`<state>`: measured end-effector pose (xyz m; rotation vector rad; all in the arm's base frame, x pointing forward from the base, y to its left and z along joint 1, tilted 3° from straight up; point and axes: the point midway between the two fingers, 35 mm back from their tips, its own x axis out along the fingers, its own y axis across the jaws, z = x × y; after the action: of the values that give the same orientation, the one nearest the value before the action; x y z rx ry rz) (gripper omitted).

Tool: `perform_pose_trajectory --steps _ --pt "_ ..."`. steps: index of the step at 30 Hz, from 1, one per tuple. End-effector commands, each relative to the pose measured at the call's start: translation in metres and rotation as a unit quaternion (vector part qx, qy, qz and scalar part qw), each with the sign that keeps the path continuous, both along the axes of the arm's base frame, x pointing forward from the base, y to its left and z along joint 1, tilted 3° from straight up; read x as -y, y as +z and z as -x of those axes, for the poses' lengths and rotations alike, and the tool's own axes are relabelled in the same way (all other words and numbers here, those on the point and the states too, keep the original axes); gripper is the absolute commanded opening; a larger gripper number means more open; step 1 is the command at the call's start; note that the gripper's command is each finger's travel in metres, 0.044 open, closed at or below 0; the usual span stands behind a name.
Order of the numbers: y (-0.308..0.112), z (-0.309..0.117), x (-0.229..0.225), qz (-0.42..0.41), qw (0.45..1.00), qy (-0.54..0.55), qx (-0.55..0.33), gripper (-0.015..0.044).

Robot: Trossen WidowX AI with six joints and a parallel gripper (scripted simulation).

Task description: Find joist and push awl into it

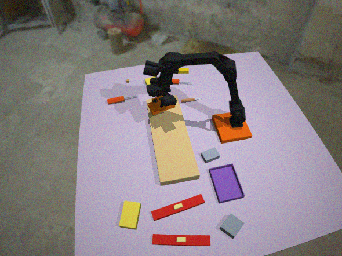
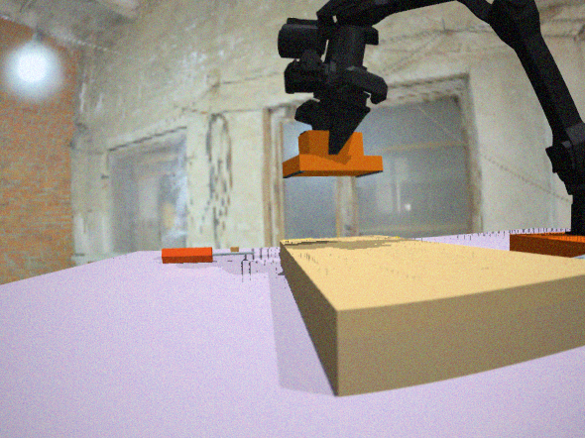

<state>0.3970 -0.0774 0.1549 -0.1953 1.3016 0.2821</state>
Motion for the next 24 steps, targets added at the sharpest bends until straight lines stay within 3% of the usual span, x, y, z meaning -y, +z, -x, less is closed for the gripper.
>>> perform_pose_trajectory --steps 1,24 --pt "0.004 -0.002 -0.033 -0.002 0.999 0.041 0.009 0.0" --pt "0.001 0.028 -0.19 -0.011 0.971 0.239 0.014 0.0"
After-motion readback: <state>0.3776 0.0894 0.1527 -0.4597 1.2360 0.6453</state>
